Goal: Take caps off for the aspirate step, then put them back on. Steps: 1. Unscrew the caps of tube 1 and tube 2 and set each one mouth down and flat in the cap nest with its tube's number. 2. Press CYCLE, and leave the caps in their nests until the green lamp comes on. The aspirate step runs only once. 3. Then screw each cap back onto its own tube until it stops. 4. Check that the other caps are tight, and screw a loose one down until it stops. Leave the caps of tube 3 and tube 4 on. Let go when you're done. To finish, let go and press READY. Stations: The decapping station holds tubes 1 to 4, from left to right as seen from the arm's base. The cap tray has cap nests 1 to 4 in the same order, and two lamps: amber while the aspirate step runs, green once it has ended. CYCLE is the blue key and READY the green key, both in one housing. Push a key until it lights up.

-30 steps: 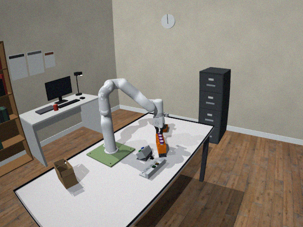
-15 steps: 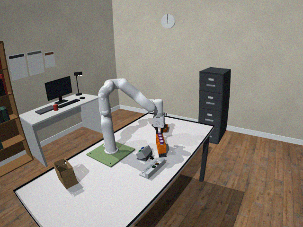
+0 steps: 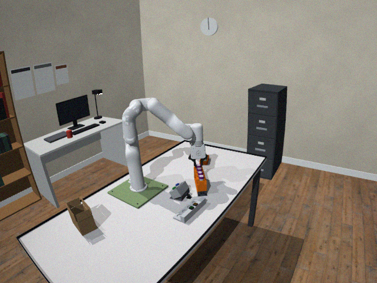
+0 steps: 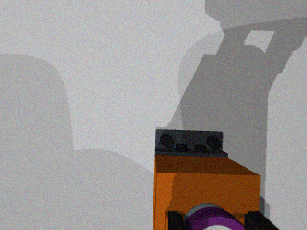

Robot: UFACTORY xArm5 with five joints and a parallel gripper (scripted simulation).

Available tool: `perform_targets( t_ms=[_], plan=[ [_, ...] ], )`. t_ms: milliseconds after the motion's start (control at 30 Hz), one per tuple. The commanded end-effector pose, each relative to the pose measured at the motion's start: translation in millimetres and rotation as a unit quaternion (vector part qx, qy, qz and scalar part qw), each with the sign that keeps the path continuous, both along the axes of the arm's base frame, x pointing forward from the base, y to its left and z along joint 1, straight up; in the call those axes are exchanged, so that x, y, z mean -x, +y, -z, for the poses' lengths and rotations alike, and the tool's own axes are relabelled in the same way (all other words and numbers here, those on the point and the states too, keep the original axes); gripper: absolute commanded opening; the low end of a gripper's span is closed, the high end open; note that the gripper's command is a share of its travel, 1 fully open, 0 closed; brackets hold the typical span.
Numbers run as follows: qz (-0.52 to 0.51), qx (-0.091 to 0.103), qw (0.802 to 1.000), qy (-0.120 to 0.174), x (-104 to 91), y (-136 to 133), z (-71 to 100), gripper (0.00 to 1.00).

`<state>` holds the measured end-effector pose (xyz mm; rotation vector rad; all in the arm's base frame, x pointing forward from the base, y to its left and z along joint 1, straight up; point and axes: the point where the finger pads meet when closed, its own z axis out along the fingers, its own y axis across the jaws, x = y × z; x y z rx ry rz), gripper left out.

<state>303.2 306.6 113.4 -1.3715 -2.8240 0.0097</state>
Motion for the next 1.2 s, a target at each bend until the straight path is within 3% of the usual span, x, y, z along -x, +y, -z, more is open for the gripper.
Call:
perform_targets(
  t_ms=[0,133,467,800,833,1167],
  plan=[
    [-0.139,0.000,0.990,-0.003,-1.0,0.7,-1.3,0.00],
    [-0.174,0.000,0.985,-0.002,-1.0,0.7,-1.4,0.00],
    [-0.368,0.000,0.930,-0.001,-1.0,0.7,-1.6,0.00],
    [-0.370,0.000,0.929,-0.001,-1.0,0.7,-1.6,0.00],
    [-0.370,0.000,0.929,-0.001,-1.0,0.7,-1.6,0.46],
    [-0.370,0.000,0.929,-0.001,-1.0,0.7,-1.6,0.46]
  ],
)
